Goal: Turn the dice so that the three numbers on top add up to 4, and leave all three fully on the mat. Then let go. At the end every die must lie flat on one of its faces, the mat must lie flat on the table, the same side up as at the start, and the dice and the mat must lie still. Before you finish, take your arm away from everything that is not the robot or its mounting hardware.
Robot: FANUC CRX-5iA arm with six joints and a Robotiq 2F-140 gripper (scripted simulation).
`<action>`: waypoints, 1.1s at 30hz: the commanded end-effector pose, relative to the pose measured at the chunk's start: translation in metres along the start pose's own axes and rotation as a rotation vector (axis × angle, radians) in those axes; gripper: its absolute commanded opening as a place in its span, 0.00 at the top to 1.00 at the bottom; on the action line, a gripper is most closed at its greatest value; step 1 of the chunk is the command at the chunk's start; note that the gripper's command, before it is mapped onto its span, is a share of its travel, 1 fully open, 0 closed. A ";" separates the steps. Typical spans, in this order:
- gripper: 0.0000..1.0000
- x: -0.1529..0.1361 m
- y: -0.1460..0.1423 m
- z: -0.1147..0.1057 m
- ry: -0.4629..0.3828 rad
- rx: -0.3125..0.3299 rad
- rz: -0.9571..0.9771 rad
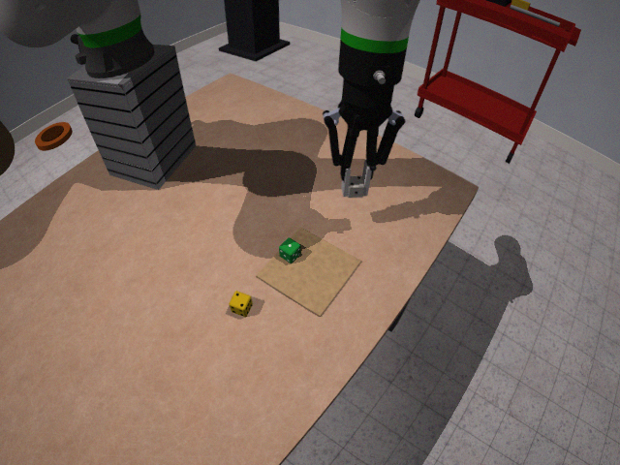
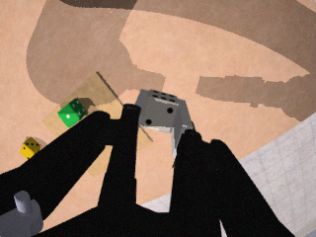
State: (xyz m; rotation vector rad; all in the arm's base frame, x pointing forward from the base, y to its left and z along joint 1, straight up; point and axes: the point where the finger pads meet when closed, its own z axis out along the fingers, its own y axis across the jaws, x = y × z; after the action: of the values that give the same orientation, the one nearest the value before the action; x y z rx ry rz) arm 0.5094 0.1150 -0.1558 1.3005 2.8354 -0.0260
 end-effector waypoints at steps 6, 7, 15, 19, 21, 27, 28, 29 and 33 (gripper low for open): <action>0.84 -0.001 0.001 0.002 0.019 -0.005 -0.250; 0.84 -0.002 0.001 0.003 0.018 -0.005 -0.328; 0.84 -0.003 0.002 0.005 0.018 -0.008 -0.560; 0.84 -0.003 0.002 0.006 0.018 -0.007 -0.567; 0.84 -0.004 0.001 0.006 0.017 -0.003 -0.577; 0.84 -0.009 -0.008 0.008 0.010 0.025 -0.648; 0.84 -0.011 -0.011 0.008 0.008 0.038 -0.680; 0.84 -0.014 -0.016 0.009 0.006 0.053 -0.719; 0.84 -0.026 -0.033 0.012 0.000 0.118 -0.878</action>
State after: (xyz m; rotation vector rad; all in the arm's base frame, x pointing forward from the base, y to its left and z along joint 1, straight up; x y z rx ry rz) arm 0.5050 0.0887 -0.1652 0.1603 3.1521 -0.1371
